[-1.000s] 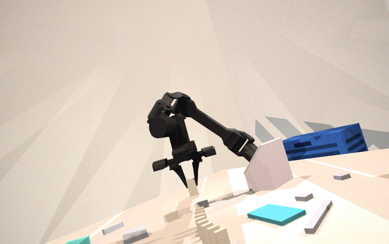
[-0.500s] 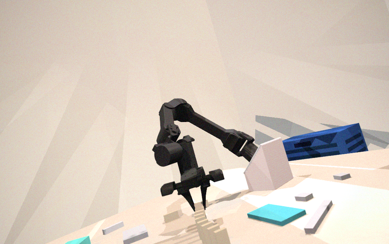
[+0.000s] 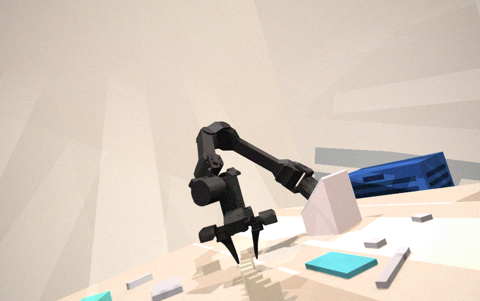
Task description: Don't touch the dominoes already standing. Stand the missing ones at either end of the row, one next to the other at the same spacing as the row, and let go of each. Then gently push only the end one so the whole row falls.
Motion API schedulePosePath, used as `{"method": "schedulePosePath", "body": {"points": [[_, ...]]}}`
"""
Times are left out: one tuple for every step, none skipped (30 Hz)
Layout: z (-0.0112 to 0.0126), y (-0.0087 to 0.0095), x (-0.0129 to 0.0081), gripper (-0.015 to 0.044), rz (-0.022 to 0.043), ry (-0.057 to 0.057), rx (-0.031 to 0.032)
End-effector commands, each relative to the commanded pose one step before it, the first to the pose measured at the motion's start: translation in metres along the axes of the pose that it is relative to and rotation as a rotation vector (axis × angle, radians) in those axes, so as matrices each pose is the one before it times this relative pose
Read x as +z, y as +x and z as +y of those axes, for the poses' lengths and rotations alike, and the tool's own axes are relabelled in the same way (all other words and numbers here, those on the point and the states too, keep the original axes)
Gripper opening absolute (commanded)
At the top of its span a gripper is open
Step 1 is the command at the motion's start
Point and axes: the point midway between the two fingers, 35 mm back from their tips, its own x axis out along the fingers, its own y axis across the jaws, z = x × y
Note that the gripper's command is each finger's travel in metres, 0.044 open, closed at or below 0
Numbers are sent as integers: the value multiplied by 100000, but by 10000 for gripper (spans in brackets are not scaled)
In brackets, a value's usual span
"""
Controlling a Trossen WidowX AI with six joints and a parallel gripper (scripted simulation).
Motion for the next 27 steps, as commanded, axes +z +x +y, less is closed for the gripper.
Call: {"method": "schedulePosePath", "body": {"points": [[91, 137, -101, 291, 532, -583, -148], [0, 0, 0, 317, 0, 0, 0], [0, 0, 0, 343, 0, 0, 0], [0, 0, 0, 370, 0, 0, 0], [0, 0, 0, 396, 0, 0, 0], [0, 0, 0, 422, 0, 0, 0], [0, 0, 0, 440, 0, 0, 0], [0, 0, 0, 440, 0, 0, 0], [0, 0, 0, 440, 0, 0, 0], [-31, -295, 71, 440, -70, 10, 38], [-83, -895, 195, 440, -196, 28, 111], [-105, -1519, 266, 440, -275, 46, 170], [-71, -1865, 219, 440, -247, 55, 173], [-14, -1900, 105, 440, -158, 57, 134], [38, -1926, -15, 440, -71, 61, 88], [79, -1820, -126, 440, 10, 62, 36], [75, -1235, -148, 440, 48, 45, -4], [86, -1179, -190, 440, 74, 48, -28], [42, -524, -100, 440, 42, 22, -20], [8, -100, -20, 440, 9, 4, -4], [0, 0, 0, 440, 0, 0, 0], [0, 0, 0, 440, 0, 0, 0], [0, 0, 0, 440, 0, 0, 0], [0, 0, 0, 440, 0, 0, 0], [-107, 97, -195, 440, -36, 1945, 44], [-319, 292, -585, 440, -95, 5837, 125], [-546, 491, -960, 440, -122, 9738, 182]]}}
